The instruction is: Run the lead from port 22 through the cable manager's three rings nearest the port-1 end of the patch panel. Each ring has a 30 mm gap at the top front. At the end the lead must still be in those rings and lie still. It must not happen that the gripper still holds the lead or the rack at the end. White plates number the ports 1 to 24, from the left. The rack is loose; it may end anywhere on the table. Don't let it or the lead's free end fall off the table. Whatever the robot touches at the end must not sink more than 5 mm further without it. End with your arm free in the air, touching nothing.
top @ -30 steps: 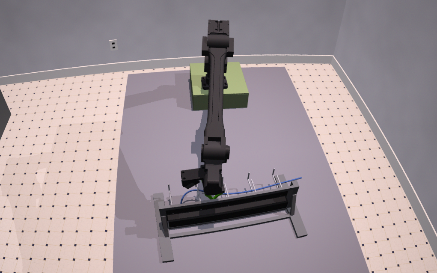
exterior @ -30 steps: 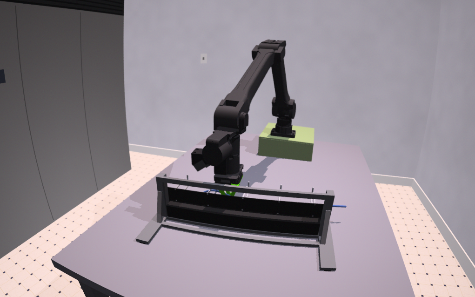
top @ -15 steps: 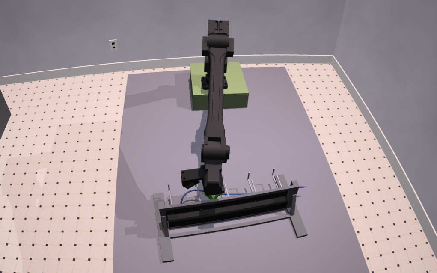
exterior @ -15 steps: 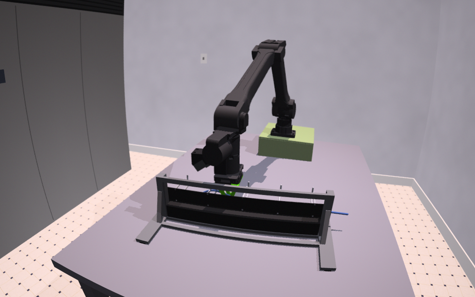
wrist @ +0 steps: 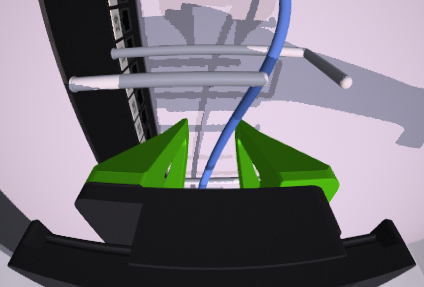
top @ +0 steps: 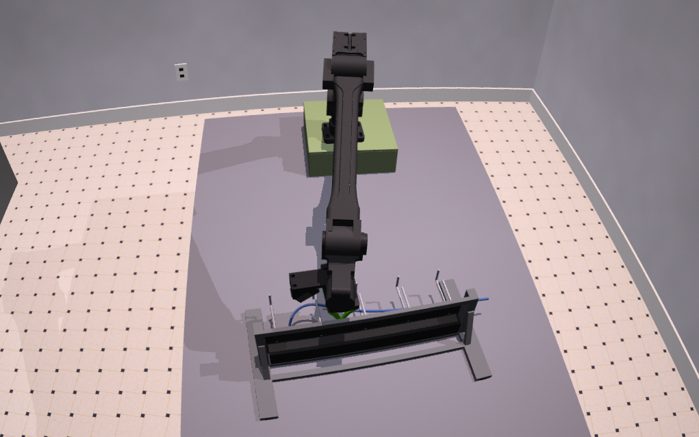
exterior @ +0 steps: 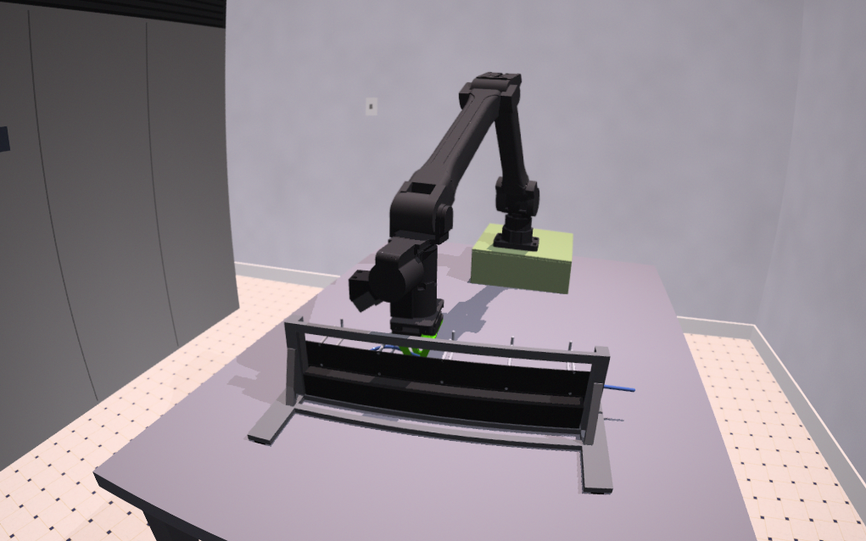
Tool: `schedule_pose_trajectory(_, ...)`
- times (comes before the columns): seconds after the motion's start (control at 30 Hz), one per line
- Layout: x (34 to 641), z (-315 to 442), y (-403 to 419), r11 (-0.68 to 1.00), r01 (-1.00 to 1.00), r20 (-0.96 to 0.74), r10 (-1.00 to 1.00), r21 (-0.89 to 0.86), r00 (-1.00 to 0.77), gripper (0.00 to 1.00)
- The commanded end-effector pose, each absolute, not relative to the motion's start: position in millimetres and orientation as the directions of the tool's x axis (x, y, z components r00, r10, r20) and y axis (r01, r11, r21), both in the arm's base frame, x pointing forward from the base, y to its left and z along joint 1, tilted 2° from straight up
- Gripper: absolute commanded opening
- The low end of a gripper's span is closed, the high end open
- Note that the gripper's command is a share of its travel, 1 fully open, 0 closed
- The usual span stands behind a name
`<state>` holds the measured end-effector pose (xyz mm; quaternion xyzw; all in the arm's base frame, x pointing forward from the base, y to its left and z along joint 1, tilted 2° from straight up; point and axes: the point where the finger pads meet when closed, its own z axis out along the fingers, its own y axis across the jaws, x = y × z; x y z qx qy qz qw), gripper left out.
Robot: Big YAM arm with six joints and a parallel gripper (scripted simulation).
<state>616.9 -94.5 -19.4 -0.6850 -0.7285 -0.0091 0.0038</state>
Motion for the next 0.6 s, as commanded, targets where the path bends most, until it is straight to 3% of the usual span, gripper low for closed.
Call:
schedule_pose_trajectory(0.0, 647.3, 7.3, -95.1, 0.060, 0.996, 0.001, 0.998, 0.072, -0.060, 0.33)
schedule_pose_trajectory(0.57, 647.9, 62.7, -98.0, 0.061, 0.992, -0.009, 0.998, 0.113, -0.060, 0.33)
